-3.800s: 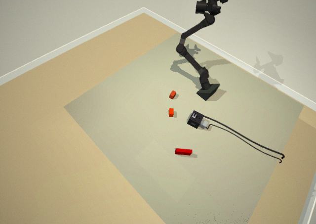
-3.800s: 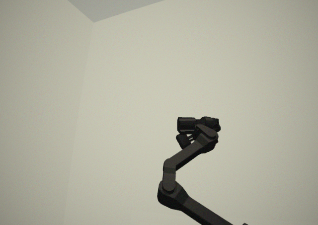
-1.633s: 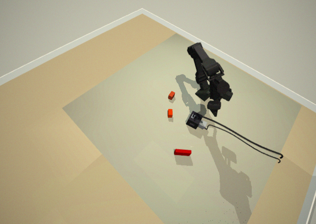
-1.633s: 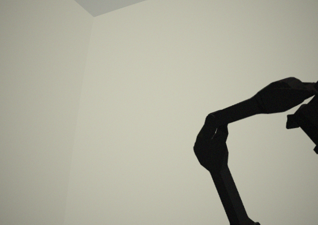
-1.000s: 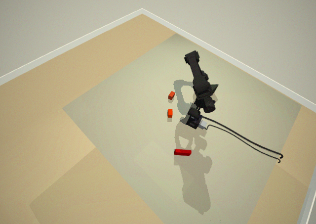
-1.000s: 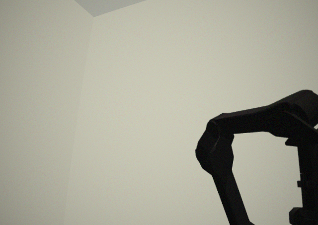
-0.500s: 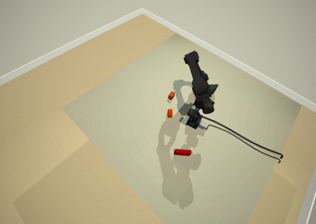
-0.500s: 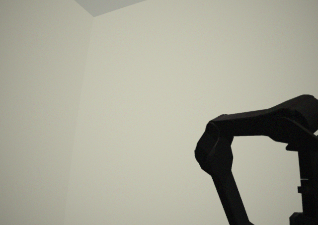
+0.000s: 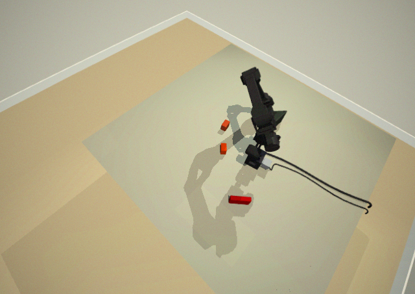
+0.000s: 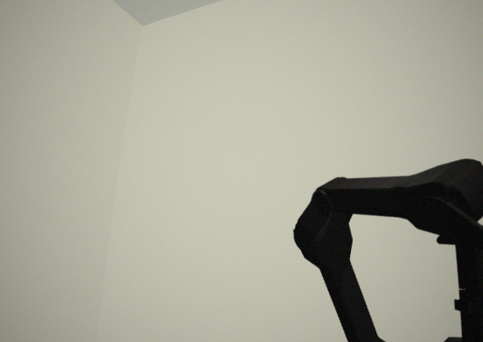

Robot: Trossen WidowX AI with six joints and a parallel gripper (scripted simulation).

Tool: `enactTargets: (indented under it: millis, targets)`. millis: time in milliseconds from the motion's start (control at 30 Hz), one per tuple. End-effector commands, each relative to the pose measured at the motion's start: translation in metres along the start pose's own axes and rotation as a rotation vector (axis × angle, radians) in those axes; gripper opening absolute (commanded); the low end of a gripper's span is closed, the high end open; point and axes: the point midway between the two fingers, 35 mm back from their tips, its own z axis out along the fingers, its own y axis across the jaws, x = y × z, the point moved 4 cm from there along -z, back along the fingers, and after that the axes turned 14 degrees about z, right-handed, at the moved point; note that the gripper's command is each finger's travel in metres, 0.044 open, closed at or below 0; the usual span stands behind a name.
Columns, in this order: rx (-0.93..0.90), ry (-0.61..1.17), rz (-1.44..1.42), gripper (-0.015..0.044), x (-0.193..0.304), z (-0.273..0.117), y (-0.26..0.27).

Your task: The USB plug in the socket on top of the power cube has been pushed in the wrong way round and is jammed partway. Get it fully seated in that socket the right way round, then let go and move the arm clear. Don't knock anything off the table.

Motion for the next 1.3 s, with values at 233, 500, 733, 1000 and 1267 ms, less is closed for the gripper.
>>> enactTargets:
  millis: [233,500,733,1000,1267]
  targets:
    - [0.000,0.007,-0.005,0.0440,0.0016,0.0086,0.0005]
    - [-0.002,0.002,0.000,0.0230,0.0003,0.0067,0.0000]
    - [-0.002,0.002,0.000,0.0046,0.0003,0.0067,0.0000]
    - [-0.002,0.002,0.000,0.0000,0.0003,0.0067,0.0000]
    - [-0.002,0.002,0.000,0.0000,0.0003,0.0067,0.0000]
